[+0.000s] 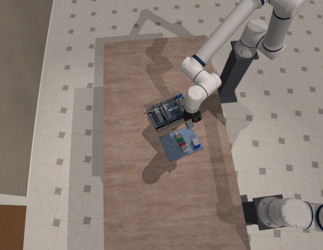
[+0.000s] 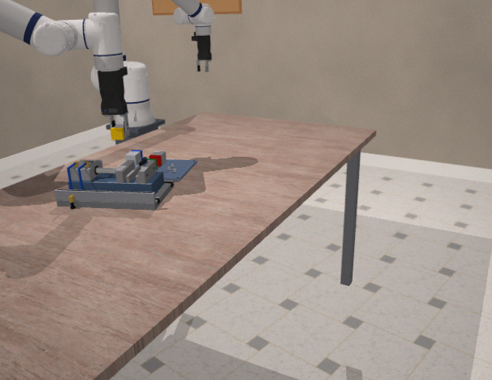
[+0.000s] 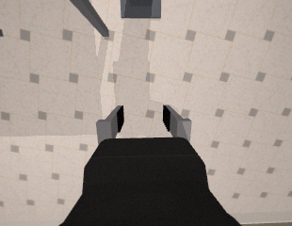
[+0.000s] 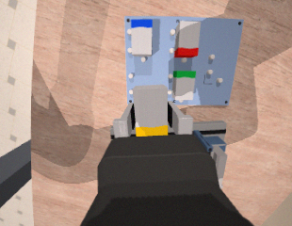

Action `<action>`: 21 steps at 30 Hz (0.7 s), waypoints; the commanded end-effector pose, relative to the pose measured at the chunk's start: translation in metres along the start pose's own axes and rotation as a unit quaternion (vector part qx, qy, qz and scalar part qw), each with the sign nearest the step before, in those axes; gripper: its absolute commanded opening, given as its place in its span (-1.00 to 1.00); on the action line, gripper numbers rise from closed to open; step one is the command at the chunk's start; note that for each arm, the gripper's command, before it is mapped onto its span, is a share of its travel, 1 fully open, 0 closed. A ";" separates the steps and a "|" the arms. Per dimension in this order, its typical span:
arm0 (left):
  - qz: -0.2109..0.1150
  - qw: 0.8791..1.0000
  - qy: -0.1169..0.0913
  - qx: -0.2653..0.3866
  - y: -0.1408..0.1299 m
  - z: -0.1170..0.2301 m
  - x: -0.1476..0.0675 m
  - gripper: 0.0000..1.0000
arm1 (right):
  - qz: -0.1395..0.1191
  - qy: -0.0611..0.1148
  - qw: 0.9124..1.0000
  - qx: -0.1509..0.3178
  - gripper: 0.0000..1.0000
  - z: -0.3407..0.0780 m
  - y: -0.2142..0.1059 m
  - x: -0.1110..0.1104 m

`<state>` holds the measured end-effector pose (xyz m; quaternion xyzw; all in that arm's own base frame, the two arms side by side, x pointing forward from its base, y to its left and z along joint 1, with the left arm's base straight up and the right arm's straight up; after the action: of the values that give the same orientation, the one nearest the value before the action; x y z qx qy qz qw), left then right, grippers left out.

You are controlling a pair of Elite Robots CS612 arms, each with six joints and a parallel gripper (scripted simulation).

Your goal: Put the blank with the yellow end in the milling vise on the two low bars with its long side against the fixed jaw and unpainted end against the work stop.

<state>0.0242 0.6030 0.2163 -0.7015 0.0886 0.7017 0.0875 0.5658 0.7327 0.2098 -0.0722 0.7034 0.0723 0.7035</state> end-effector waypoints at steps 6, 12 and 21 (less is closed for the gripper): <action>-0.001 1.000 0.000 0.000 0.000 0.000 -0.001 1.00 | 0.000 -0.001 1.000 0.000 -1.00 0.017 -0.017 0.000; -0.001 1.000 0.000 0.000 0.000 0.000 -0.001 1.00 | 0.000 -0.001 1.000 0.000 -1.00 0.030 -0.030 0.000; -0.001 1.000 0.000 0.000 0.000 0.000 -0.001 1.00 | 0.000 -0.001 1.000 0.000 -1.00 0.048 -0.049 0.001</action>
<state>0.0242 0.6030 0.2163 -0.7015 0.0886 0.7017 0.0875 0.6144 0.6997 0.2077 -0.0722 0.7034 0.0722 0.7034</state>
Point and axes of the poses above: on each arm, the point where the finger pads meet when closed, its own x axis out along the fingers, its own z axis across the jaws, y = z × x, the point moved 4 cm from there along -x, back along the fingers, and after that the axes turned 12 degrees about x, right-handed, at the moved point
